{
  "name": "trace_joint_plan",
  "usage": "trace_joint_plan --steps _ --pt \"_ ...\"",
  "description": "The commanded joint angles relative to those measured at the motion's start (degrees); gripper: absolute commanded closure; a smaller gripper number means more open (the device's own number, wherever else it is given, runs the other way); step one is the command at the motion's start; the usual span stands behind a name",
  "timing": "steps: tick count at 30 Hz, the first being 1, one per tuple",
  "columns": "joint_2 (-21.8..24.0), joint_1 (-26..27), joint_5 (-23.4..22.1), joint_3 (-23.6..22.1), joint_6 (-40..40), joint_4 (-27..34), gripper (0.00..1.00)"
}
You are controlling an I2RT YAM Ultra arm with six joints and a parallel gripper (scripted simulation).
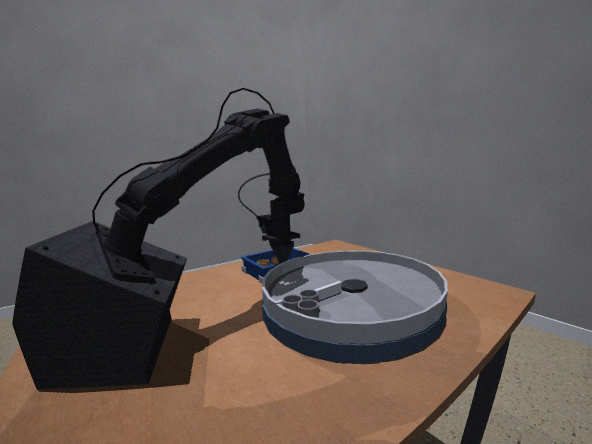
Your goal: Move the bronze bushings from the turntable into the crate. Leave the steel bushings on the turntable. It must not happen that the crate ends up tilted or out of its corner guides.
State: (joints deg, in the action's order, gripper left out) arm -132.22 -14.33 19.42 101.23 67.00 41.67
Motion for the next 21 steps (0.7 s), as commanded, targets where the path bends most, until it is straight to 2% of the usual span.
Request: trace_joint_plan --steps 1,21 --pt "0.8 -0.7 -0.7 2.1 0.5 -0.4 1.0" --pt "-0.1 -0.6 -0.7 3.4 0.6 1.3 1.0"
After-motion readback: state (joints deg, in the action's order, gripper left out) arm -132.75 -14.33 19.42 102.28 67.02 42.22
